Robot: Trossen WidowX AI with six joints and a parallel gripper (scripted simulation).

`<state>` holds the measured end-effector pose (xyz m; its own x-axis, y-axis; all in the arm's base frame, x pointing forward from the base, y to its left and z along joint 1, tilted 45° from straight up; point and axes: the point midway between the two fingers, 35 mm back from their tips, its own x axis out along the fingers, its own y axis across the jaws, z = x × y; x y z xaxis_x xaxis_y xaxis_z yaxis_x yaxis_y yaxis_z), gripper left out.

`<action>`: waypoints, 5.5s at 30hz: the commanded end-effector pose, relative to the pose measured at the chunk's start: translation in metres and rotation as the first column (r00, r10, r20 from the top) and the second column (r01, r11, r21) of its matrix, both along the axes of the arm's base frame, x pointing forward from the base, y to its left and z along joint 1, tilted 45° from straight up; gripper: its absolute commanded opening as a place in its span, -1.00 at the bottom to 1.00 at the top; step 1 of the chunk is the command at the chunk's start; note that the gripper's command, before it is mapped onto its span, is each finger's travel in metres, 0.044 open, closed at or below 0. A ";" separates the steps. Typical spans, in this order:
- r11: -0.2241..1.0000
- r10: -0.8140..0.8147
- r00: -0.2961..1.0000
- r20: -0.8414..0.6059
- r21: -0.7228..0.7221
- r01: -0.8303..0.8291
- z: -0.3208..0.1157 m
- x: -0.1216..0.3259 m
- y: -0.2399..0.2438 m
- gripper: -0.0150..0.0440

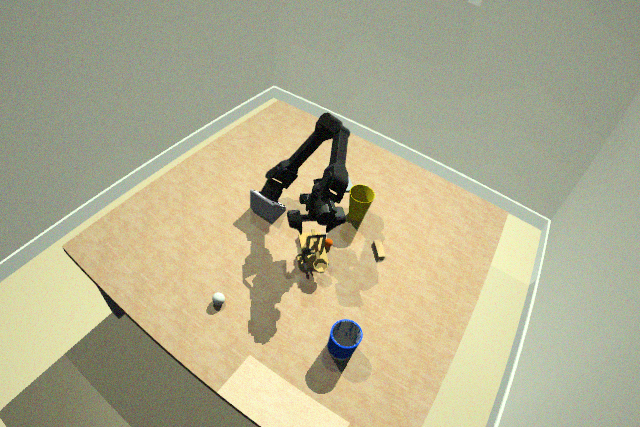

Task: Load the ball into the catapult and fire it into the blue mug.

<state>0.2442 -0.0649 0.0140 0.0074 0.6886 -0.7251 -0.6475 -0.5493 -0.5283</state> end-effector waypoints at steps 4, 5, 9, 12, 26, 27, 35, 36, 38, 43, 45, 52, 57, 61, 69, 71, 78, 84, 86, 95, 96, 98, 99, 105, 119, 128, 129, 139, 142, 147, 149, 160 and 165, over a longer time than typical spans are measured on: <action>1.000 0.004 1.000 0.001 0.005 -0.004 -0.009 0.000 0.010 1.00; 1.000 0.005 1.000 0.002 0.005 -0.005 -0.010 0.000 0.011 1.00; 1.000 0.008 1.000 0.005 0.006 -0.008 -0.015 0.000 0.015 1.00; 1.000 0.011 1.000 0.008 0.006 -0.011 -0.018 0.000 0.019 1.00; 1.000 0.021 1.000 0.019 0.003 -0.021 -0.025 -0.001 0.025 0.73; 1.000 0.021 1.000 0.019 0.003 -0.021 -0.025 -0.001 0.025 0.64; 1.000 0.021 1.000 0.019 0.003 -0.021 -0.025 -0.001 0.025 0.00; 1.000 0.021 1.000 0.019 0.003 -0.021 -0.025 -0.001 0.025 -0.02; 1.000 0.021 1.000 0.019 0.003 -0.021 -0.025 -0.001 0.025 -0.07; 1.000 0.021 1.000 0.019 0.001 -0.021 -0.008 0.000 0.007 -0.38; 1.000 0.022 1.000 0.018 0.000 -0.022 0.009 -0.001 -0.009 -0.49; 0.996 0.084 0.994 0.077 -0.003 -0.084 0.010 -0.001 -0.012 -0.49; 0.978 0.207 0.959 0.194 -0.022 -0.207 0.008 -0.001 -0.014 -0.49; 0.952 0.302 0.910 0.283 -0.047 -0.301 0.007 0.000 -0.015 -0.49; 0.874 0.472 0.762 0.444 -0.123 -0.470 0.004 0.000 -0.019 -0.49; 0.849 0.510 0.715 0.479 -0.147 -0.507 0.003 0.000 -0.020 -0.49; 0.749 0.621 0.525 0.582 -0.243 -0.616 0.000 0.001 -0.023 -0.49; 0.650 0.687 0.338 0.643 -0.338 -0.680 -0.003 0.001 -0.027 -0.49; 0.615 0.703 0.272 0.657 -0.371 -0.695 -0.004 0.001 -0.028 -0.49; 0.452 0.732 -0.038 0.681 -0.526 -0.720 -0.008 0.002 -0.033 -0.49; 0.434 0.730 -0.073 0.679 -0.543 -0.719 -0.009 0.002 -0.034 -0.49; 0.397 0.725 -0.142 0.674 -0.578 -0.713 -0.010 0.002 -0.035 -0.49; 0.379 0.722 -0.176 0.670 -0.595 -0.709 -0.010 0.002 -0.035 -0.49; 0.273 0.681 -0.376 0.629 -0.694 -0.666 -0.014 0.003 -0.039 -0.49; 0.067 0.476 -0.766 0.432 -0.886 -0.458 -0.022 0.006 -0.049 -0.49; -0.017 0.282 -0.927 0.248 -0.965 -0.263 -0.027 0.009 -0.055 -0.49; -0.024 0.259 -0.939 0.225 -0.971 -0.240 -0.028 0.010 -0.055 -0.49; -0.056 0.011 -1.000 -0.009 -0.998 0.008 -0.033 0.014 -0.062 -0.49; -0.055 -0.022 -0.999 -0.040 -0.998 0.041 -0.035 0.015 -0.062 -0.49; -0.043 -0.146 -0.977 -0.156 -0.985 0.164 -0.041 0.017 -0.062 -0.49; -0.034 -0.195 -0.960 -0.202 -0.976 0.213 -0.043 0.018 -0.062 -0.49; 0.057 -0.441 -0.786 -0.433 -0.888 0.457 -0.055 0.025 -0.061 -0.49; 0.120 -0.533 -0.668 -0.520 -0.828 0.548 -0.061 0.028 -0.060 -0.49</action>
<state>0.2683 -0.1231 -0.0437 0.0008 0.6890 -0.7247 -0.0273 0.7245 0.6888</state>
